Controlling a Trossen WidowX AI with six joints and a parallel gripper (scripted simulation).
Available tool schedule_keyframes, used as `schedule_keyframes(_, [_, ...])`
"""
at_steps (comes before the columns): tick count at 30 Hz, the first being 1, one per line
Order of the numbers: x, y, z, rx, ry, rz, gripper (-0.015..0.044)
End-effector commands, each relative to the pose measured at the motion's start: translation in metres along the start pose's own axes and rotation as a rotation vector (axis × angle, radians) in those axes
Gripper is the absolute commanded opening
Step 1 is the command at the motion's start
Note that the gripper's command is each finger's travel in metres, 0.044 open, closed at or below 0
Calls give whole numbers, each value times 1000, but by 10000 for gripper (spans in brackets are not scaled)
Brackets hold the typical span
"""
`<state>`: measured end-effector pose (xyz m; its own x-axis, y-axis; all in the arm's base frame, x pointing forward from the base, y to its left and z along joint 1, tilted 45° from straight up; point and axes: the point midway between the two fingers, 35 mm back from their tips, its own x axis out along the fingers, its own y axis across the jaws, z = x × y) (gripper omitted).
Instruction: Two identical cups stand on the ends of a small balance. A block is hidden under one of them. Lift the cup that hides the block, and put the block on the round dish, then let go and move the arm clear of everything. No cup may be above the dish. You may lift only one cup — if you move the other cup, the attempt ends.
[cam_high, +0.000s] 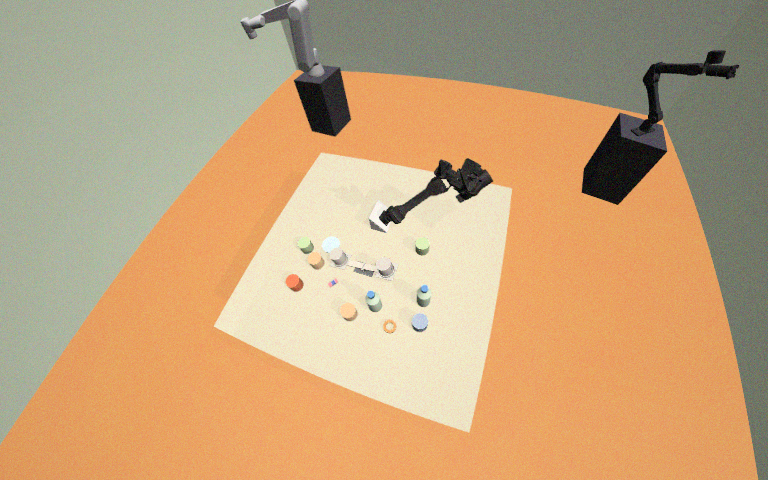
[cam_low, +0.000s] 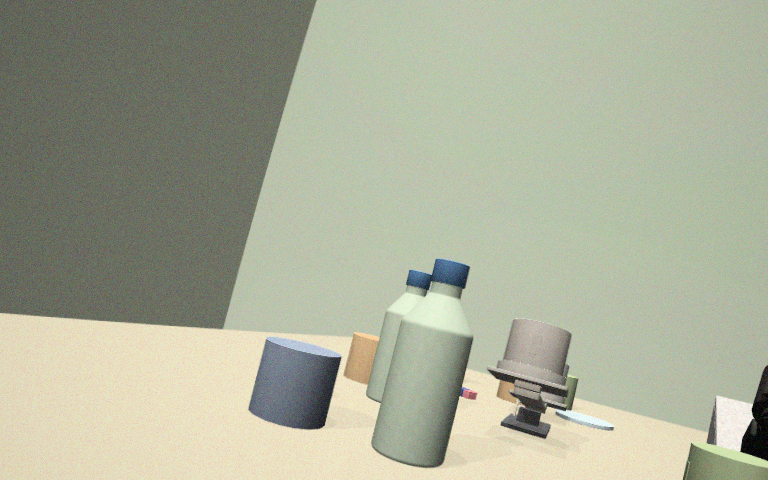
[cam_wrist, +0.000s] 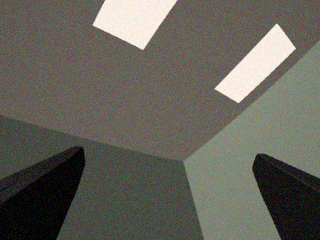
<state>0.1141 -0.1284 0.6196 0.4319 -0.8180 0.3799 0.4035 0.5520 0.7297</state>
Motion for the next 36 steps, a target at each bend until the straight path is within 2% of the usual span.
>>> schedule_keyframes(1, [6,0,-21,-112,43,10,440])
schedule_keyframes(18, [31,-23,-122,-610,301,61,440])
schedule_keyframes(36, [37,-92,-224,-1038,684,146,440])
